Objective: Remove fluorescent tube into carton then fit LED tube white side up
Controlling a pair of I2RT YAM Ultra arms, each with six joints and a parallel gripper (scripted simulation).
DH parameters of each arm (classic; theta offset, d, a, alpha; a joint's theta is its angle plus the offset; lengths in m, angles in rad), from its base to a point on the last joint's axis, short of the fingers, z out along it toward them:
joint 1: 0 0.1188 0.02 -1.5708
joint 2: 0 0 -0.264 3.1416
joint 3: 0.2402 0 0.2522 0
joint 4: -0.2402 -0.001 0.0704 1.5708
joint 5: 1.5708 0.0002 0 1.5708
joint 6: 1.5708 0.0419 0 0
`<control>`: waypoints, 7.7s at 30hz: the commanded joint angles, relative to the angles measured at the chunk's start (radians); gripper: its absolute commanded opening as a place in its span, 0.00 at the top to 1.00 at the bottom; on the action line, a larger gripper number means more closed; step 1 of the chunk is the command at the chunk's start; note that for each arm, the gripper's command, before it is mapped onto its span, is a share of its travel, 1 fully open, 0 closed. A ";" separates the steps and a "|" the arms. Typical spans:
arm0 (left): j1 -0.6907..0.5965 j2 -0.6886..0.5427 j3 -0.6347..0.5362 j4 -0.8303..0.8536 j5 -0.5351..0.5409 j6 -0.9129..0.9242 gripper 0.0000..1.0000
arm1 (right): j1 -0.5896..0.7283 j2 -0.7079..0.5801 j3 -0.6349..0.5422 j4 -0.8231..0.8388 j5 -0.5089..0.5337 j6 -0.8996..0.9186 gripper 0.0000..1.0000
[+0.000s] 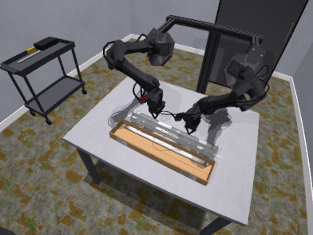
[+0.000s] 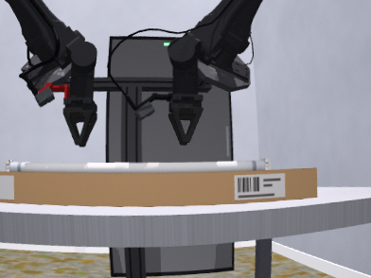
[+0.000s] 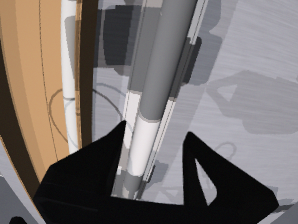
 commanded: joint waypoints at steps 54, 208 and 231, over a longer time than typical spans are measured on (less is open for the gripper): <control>0.153 -0.369 0.088 -0.153 0.305 -0.605 0.51 | -0.195 -0.416 0.080 -0.152 -0.316 -0.815 0.51; 0.134 0.329 0.752 -0.966 0.223 -0.176 0.89 | -0.135 0.308 0.736 -0.954 -0.235 -2.929 0.51; 0.134 0.329 0.752 -0.966 0.223 -0.176 0.89 | -0.135 0.308 0.736 -0.954 -0.235 -2.929 0.89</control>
